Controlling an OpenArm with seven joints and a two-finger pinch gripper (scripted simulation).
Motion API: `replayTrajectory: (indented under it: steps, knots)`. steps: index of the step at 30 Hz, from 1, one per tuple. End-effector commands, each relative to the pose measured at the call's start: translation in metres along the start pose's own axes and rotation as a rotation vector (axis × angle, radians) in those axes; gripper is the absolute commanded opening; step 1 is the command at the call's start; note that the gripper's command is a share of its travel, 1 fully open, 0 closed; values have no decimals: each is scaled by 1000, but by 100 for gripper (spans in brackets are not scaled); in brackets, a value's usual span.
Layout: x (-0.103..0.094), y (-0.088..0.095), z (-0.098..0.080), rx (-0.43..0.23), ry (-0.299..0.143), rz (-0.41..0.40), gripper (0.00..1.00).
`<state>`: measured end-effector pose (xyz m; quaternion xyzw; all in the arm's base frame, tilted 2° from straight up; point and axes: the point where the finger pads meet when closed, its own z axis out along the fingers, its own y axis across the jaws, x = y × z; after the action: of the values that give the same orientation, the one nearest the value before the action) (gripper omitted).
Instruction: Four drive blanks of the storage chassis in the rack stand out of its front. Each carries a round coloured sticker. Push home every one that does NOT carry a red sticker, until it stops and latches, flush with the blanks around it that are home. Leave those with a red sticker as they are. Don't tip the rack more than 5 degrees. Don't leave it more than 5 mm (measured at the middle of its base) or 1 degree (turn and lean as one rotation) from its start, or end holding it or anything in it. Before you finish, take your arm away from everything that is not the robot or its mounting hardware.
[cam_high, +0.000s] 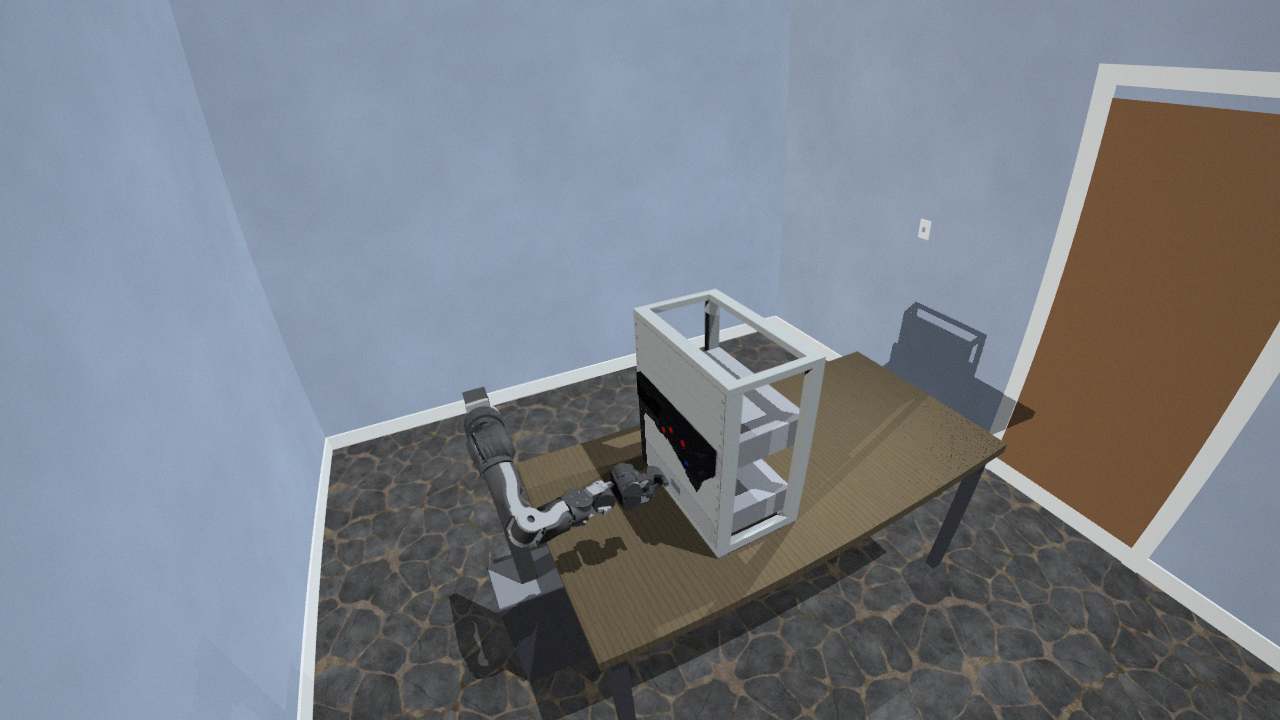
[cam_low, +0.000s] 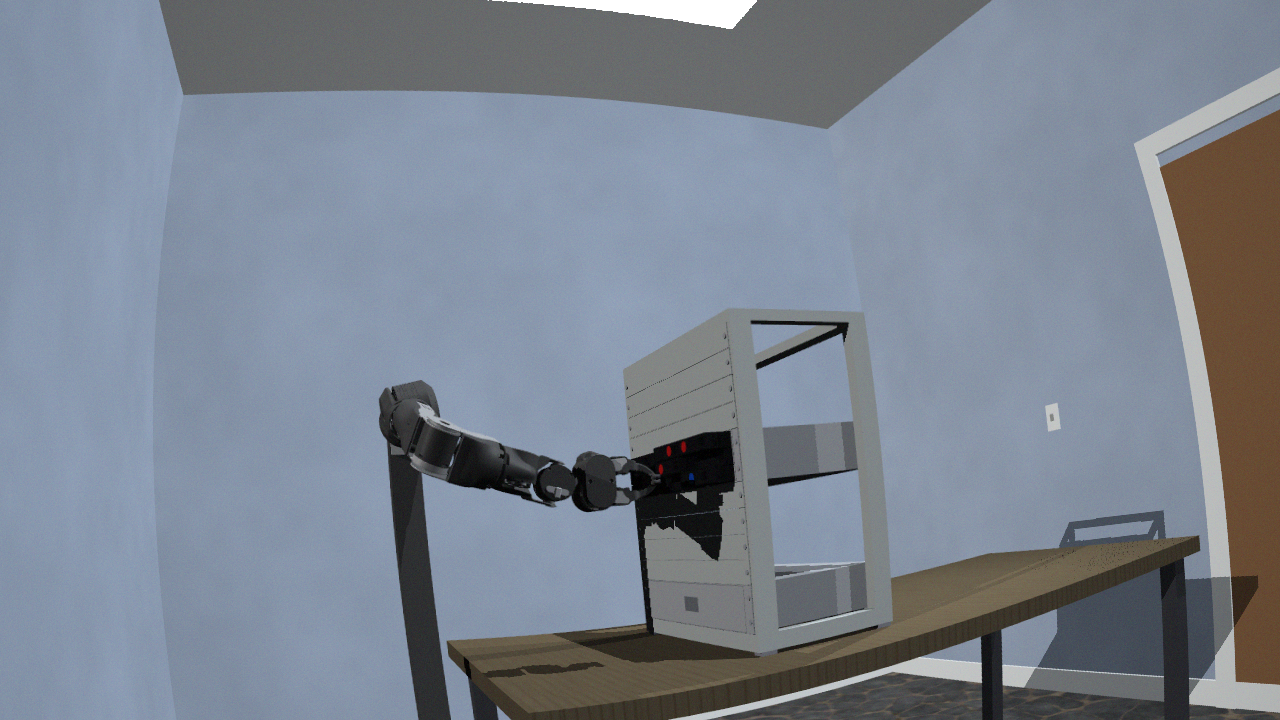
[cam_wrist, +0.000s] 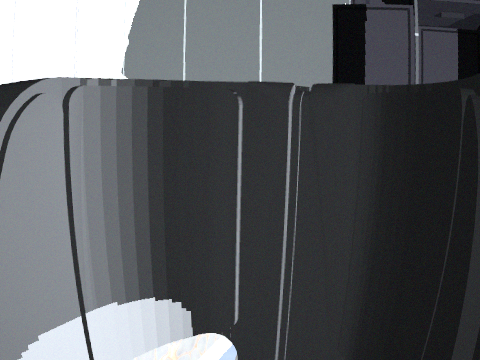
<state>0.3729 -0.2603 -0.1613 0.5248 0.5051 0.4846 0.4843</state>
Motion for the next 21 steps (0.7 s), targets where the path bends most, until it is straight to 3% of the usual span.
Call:
replayTrajectory:
  steps: [1,10,21]
  knots:
    - [4,1,0,-17,20,-2,0]
    - [4,0,5,-16,20,-1,0]
    - [5,1,49,-15,20,-1,0]
